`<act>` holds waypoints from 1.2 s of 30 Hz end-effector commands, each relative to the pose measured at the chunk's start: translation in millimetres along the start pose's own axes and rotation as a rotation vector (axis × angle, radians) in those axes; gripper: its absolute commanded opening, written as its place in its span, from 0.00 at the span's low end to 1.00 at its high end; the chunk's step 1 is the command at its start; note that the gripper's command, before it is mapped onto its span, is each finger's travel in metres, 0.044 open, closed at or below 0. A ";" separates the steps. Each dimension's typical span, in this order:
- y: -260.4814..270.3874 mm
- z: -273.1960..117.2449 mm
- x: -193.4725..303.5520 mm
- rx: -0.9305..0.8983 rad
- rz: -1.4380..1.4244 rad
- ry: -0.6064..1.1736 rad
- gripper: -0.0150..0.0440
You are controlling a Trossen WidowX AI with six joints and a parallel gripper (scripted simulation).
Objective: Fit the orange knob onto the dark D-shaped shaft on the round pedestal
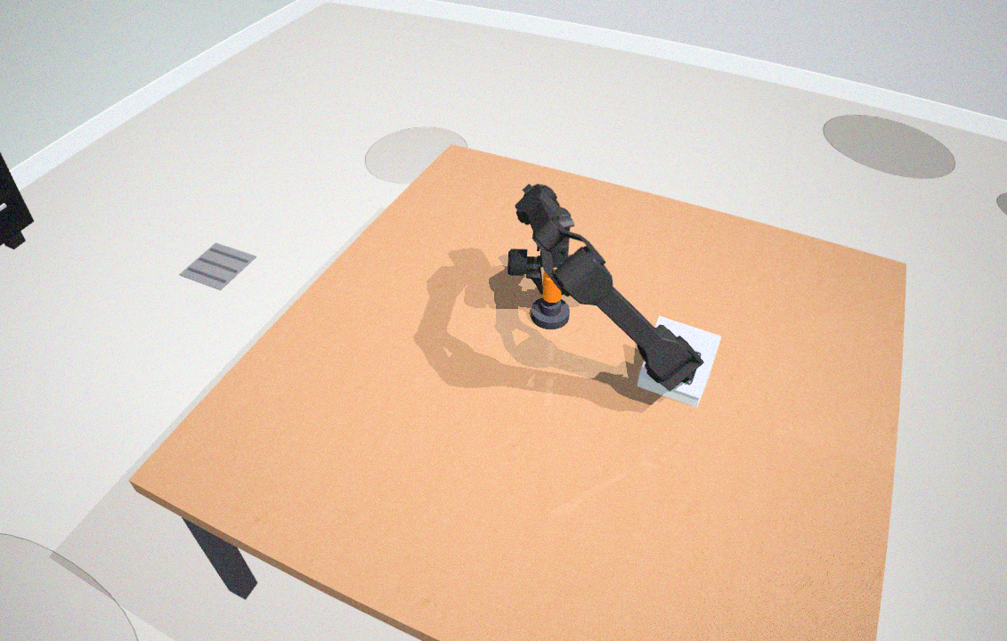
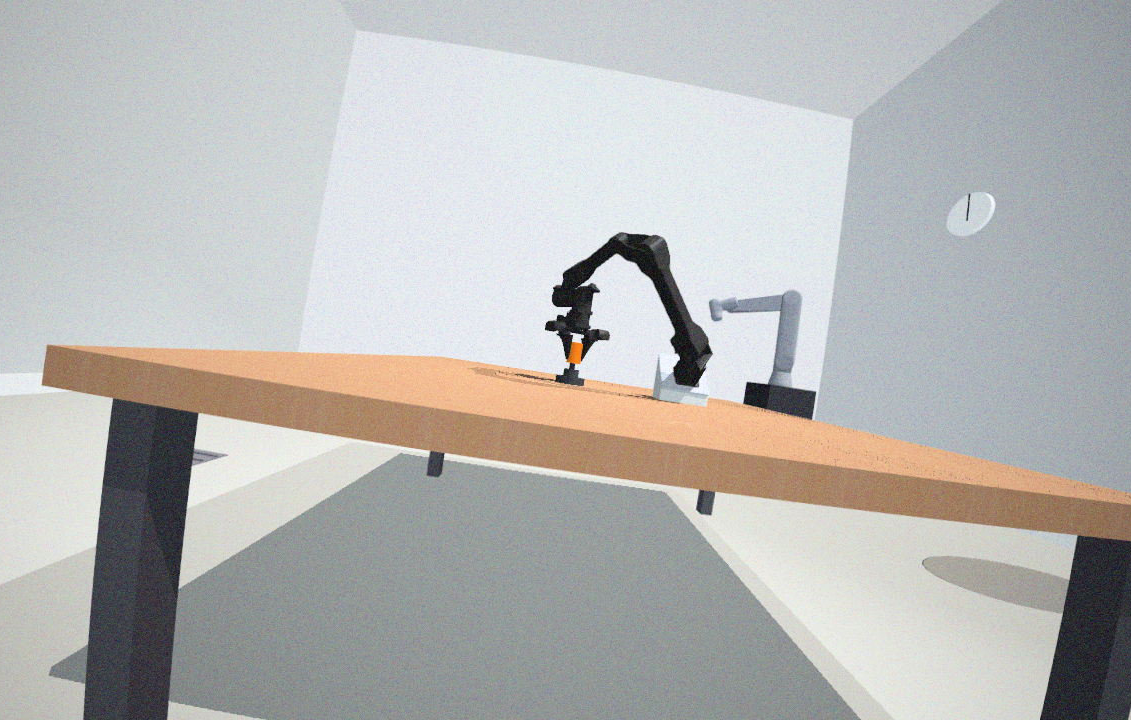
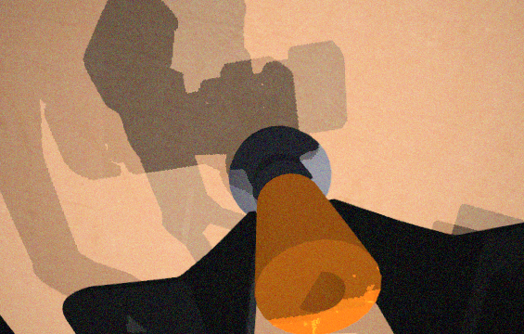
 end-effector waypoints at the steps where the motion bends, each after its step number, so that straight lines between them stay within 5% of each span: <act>1: 1.3 -3.3 -0.9 -0.004 0.000 -0.002 0.25; 36: 2.7 -4.7 -4.1 -0.004 0.295 -0.002 0.25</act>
Point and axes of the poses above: the point midway between the two fingers, 35 mm back from their tips, its own z axis out along the fingers, its own y axis across the jaws, x = y × z, the point moved 8 cm from there along -z, back along the fingers, and after that the axes turned 13 degrees about -z, right-handed, at the moved point
